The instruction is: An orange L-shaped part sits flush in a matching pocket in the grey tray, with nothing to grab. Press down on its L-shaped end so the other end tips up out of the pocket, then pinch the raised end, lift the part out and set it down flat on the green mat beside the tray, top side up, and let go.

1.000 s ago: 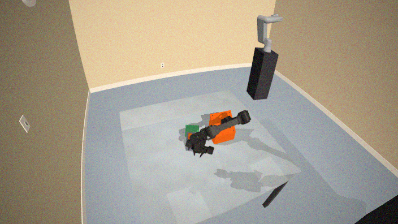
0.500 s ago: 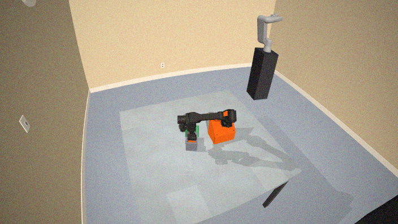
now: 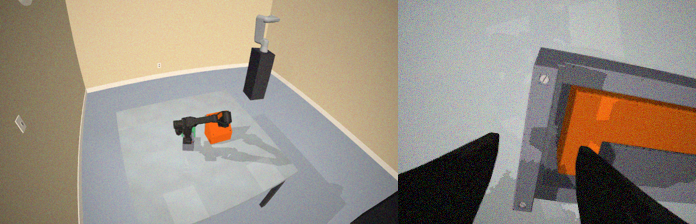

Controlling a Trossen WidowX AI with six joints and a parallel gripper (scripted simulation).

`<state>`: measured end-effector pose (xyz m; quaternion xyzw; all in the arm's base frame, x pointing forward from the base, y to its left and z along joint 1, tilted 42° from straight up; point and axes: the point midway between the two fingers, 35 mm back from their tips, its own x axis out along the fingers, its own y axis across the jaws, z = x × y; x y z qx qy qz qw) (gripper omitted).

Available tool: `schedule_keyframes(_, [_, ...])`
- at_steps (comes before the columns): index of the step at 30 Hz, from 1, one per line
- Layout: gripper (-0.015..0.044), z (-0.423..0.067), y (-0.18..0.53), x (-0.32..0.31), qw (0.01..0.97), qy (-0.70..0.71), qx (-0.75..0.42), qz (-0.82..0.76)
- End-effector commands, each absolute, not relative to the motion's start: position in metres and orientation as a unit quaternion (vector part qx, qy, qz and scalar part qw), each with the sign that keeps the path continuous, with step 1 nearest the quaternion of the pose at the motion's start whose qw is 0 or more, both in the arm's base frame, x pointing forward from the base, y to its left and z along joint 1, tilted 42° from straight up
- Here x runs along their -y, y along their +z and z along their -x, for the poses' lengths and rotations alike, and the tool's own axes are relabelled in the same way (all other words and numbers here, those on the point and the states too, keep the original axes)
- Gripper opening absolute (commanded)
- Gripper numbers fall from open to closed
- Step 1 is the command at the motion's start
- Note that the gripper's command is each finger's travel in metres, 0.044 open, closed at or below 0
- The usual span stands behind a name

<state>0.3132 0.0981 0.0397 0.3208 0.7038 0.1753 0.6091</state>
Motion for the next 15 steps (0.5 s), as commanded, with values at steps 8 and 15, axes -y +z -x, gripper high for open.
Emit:
schedule_keyframes(8, [0.018, -0.3051, 0.016, -0.1198, 0.601, 0.175, -0.709, -0.324])
schedule_keyframes(15, [0.018, -0.305, 0.0106, -0.1246, 0.601, 0.175, -0.709, -0.324])
